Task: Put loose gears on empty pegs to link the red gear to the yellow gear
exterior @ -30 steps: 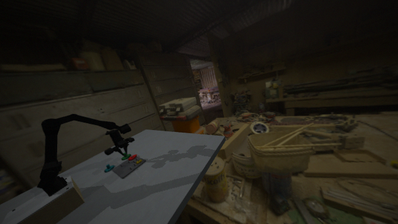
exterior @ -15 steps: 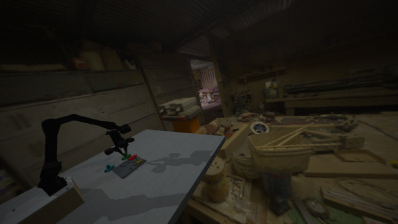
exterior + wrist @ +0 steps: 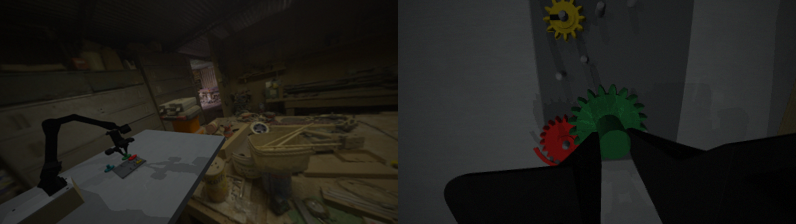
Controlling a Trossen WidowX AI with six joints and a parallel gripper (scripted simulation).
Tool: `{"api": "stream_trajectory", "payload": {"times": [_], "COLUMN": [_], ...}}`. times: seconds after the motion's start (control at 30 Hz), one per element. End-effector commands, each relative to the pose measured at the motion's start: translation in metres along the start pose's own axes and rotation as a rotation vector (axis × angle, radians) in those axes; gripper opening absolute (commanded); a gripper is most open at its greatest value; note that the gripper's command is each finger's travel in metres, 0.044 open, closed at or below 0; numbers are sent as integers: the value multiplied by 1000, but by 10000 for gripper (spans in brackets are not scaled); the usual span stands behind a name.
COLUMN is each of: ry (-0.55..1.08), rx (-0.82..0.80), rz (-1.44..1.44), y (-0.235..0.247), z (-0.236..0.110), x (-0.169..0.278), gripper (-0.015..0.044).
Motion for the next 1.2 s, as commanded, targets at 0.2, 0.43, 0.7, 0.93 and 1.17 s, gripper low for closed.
{"api": "stream_trajectory", "payload": {"times": [0.2,0.43,0.7,0.93,1.17], "ry": [-3,-3,-3,-3,-3], "rx": [7,7,6,6,6], "rz": [-87,-47,80,157,160], "y": [-1,-1,-1,-2,-1], "z": [16,26,38,44,34], "x": [-1,-1,0,0,-1], "gripper": [0,0,0,0,0]}}
Point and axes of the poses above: the point midway between the two fingers, 35 mm back from their tips, its own z axis out along the fingers, its own y axis across the jaws, x = y × z, the point moved 4 cm from there along -z, back along the fingers, and after that the axes turned 10 degrees about -z, right-handed, at the moved point
